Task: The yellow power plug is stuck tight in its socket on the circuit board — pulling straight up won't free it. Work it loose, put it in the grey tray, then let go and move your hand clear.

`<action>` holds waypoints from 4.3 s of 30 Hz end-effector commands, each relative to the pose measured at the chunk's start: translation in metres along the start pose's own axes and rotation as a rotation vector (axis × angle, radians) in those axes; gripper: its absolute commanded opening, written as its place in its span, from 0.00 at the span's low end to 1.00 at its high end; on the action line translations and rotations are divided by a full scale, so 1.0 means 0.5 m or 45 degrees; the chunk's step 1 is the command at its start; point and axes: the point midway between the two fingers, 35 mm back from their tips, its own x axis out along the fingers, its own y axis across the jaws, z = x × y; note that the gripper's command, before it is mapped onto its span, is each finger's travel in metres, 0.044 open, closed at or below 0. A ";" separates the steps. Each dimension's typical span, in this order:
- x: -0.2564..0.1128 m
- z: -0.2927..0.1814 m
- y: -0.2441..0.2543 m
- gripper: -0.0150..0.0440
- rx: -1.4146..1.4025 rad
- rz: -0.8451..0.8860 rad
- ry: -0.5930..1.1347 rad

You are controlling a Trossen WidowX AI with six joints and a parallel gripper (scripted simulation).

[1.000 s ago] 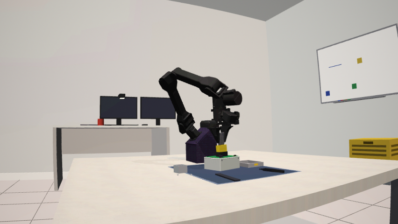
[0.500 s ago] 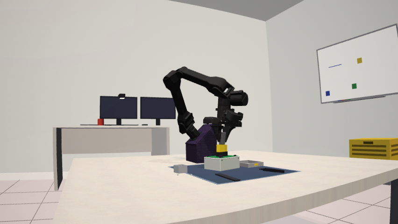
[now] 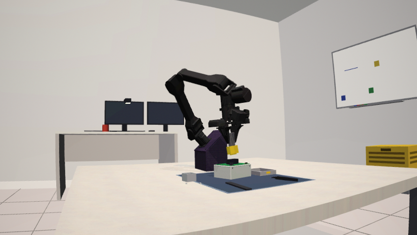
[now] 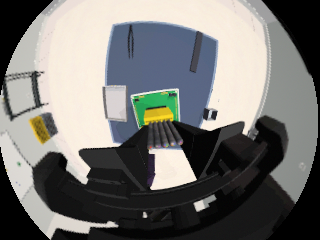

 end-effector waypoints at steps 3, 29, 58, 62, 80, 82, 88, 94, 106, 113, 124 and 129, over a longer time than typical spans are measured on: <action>-0.028 0.001 0.002 0.25 -0.007 0.019 0.005; 0.002 0.015 0.080 0.25 -0.007 -0.110 0.004; 0.021 0.058 0.268 0.25 -0.006 -0.104 0.001; 0.023 0.062 0.288 0.25 -0.006 -0.103 0.001; 0.086 0.063 0.284 0.25 -0.005 -0.104 0.000; 0.093 0.063 0.283 0.25 -0.005 -0.105 0.000; 0.096 0.063 0.283 0.25 -0.005 -0.105 0.000; 0.114 0.064 0.281 0.25 -0.005 -0.105 0.000; 0.154 0.066 0.278 0.25 -0.005 -0.105 0.000; 0.176 0.065 0.276 0.25 -0.005 -0.106 0.000; 0.212 0.063 0.272 0.25 -0.005 -0.108 0.001; 0.219 0.062 0.271 0.25 -0.005 -0.108 0.001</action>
